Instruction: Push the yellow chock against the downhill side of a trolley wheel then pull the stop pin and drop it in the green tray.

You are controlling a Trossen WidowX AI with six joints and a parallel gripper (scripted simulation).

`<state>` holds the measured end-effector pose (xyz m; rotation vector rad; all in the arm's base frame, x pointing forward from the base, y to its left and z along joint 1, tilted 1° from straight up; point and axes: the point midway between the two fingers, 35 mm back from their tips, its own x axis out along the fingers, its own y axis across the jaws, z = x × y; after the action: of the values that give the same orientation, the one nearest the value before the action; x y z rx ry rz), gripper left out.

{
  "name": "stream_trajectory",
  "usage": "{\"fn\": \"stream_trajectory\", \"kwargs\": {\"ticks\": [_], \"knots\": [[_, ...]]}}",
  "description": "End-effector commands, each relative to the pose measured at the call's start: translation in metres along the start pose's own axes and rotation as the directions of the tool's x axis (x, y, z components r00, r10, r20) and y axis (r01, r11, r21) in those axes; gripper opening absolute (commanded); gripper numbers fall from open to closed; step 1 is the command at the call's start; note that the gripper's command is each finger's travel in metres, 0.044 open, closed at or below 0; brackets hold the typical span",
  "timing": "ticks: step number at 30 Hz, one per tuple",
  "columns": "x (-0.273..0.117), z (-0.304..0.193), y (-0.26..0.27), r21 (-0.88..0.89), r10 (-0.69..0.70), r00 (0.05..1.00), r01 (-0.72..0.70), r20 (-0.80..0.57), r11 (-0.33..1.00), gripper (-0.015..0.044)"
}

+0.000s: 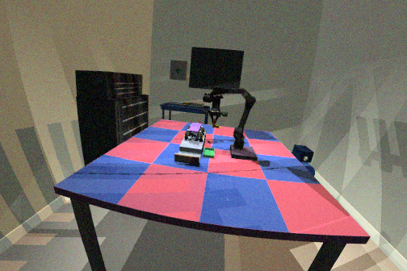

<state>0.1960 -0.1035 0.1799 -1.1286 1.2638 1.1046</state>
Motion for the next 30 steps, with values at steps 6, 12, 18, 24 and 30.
{"fn": "stream_trajectory", "kwargs": {"ticks": [6, 12, 18, 24, 30], "knots": [[0.002, 0.030, -0.007, 0.004, 0.005, 1.000, -0.005, 0.011, 1.000, 0.0000], [0.003, 0.049, -0.012, 0.004, 0.005, 1.000, -0.005, 0.013, 1.000, 0.0000], [0.004, 0.069, -0.016, 0.004, 0.004, 1.000, -0.004, 0.015, 1.000, 0.0000], [0.005, 0.089, -0.020, 0.004, 0.004, 1.000, -0.004, 0.017, 1.000, 0.0000], [0.007, 0.112, -0.024, 0.004, 0.003, 1.000, -0.003, 0.019, 1.000, 0.0000]]}}
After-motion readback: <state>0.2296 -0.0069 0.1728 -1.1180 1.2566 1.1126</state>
